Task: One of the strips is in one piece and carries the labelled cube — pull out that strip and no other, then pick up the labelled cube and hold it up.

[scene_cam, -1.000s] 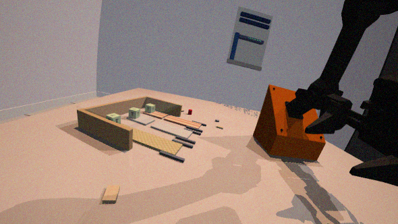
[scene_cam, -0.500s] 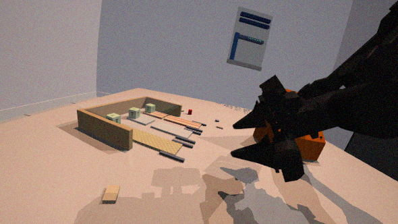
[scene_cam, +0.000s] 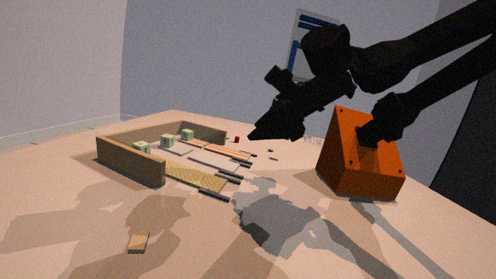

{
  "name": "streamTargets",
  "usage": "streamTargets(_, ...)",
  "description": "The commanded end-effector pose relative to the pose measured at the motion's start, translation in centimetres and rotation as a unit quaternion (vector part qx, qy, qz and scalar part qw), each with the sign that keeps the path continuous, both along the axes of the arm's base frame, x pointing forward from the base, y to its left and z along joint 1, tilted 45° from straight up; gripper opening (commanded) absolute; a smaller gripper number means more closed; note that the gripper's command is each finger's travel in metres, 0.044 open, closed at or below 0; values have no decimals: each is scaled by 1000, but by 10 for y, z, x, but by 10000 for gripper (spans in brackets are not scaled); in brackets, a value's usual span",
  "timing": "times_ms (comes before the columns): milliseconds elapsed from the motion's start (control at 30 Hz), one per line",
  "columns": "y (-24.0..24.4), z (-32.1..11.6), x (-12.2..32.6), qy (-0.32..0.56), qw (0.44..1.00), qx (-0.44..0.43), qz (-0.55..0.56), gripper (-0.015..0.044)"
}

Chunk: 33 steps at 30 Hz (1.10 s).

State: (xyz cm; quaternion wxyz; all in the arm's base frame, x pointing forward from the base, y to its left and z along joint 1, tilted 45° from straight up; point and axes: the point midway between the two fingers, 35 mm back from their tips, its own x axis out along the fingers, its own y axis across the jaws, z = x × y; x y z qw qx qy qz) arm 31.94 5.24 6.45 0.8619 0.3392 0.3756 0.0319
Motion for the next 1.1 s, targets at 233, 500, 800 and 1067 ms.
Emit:
streamTargets(233,-100,-4,-12,-116,992,44,15,400)
streamTargets(500,-112,-3,-18,-138,989,44,16,400)
streamTargets(800,-100,-7,16,-68,993,81,52,243)
streamTargets(1067,-57,-8,64,66,982,127,120,33)
